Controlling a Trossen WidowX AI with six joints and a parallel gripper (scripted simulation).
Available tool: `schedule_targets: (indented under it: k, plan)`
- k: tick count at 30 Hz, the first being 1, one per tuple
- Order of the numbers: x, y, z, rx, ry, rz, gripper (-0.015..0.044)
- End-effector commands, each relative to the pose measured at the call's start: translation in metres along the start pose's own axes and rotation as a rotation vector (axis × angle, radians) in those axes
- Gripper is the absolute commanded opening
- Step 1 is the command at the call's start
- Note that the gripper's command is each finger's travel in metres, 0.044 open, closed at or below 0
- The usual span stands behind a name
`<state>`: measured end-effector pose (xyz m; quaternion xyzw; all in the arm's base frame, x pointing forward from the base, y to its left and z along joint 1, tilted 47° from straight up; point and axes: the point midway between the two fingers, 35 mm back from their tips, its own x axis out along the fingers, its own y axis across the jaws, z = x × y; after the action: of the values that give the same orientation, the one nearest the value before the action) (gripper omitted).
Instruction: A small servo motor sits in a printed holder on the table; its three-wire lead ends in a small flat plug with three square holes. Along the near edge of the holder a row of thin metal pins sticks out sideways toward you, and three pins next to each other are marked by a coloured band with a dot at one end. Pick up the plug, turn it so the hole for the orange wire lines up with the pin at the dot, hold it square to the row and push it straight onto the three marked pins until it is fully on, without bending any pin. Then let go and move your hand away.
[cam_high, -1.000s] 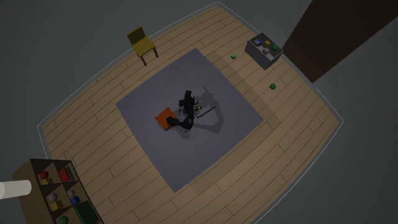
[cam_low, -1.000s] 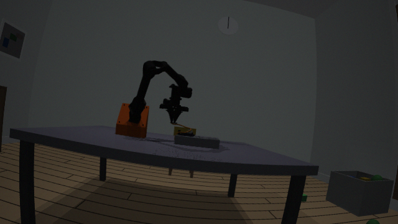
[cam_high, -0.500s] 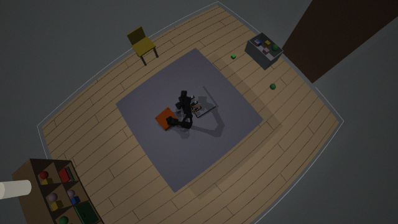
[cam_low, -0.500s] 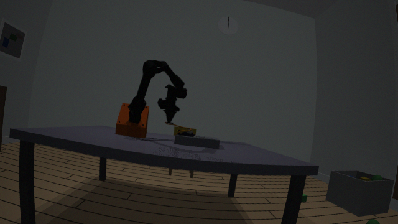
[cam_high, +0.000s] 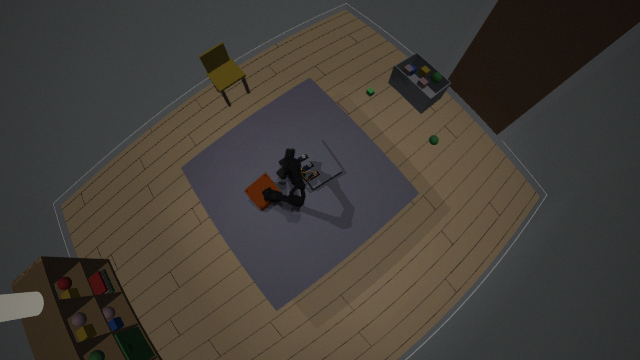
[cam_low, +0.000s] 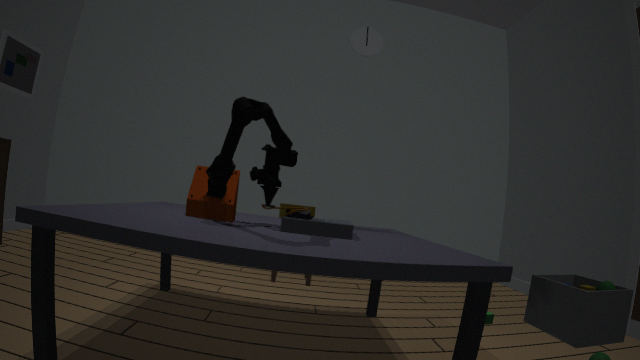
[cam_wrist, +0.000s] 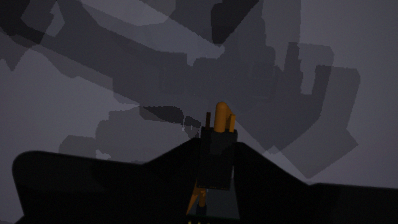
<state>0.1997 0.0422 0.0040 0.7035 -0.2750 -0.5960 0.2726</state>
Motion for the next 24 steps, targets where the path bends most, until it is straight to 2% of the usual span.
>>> schedule_targets:
  k: [1, 13, 24]
  plan:
    - [0.01, 0.0, 0.002, -0.01, -0.006, 0.003, 0.0]
    - [0.006, 0.003, -0.031, -0.009, -0.005, 0.003, 0.0]
    - [0.007, 0.003, -0.037, -0.009, -0.005, 0.004, 0.0]
